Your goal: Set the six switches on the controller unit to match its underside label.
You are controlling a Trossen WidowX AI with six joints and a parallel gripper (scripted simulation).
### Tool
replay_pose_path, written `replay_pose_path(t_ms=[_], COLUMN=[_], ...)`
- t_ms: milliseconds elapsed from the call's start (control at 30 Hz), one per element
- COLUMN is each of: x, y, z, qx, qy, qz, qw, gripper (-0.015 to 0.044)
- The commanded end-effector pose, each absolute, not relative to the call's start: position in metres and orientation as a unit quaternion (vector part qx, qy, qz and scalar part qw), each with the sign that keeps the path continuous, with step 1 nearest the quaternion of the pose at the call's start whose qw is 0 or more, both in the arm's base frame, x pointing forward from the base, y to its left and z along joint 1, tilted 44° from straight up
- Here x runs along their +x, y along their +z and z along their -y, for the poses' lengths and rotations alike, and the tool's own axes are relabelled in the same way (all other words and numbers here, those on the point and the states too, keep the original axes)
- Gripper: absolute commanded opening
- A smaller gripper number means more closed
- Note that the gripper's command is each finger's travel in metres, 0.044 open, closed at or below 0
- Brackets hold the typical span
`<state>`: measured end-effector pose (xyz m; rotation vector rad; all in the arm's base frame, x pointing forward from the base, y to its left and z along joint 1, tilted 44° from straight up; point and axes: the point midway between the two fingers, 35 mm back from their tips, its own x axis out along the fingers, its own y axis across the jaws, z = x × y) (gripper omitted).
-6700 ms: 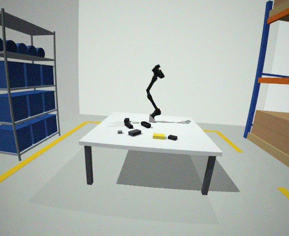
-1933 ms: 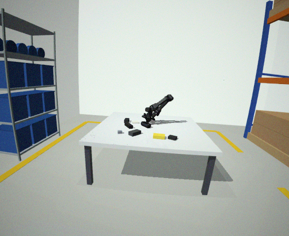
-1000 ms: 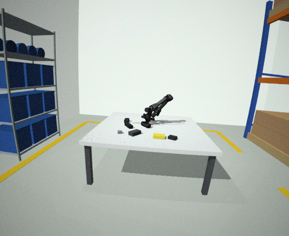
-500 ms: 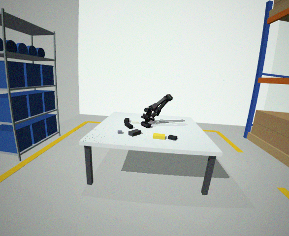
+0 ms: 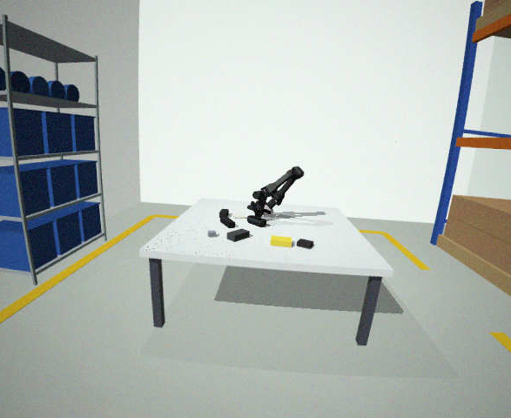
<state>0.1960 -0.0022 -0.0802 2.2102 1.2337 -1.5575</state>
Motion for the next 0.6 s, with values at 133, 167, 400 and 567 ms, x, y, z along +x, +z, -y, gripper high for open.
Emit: replay_pose_path(t_ms=[133,167,400,567], x=[0.206,0.207,0.214,0.220], y=[-0.085,-0.085,-0.089,-0.091], z=[0.008,0.008,0.010,0.012], qx=[0.743,0.743,0.743,0.743], qy=[-0.520,-0.520,-0.519,-0.519], qz=[-0.413,-0.413,-0.413,-0.413], qw=[0.090,0.090,0.091,0.091], gripper=[0.0000,0.0000,0.0000,0.0000])
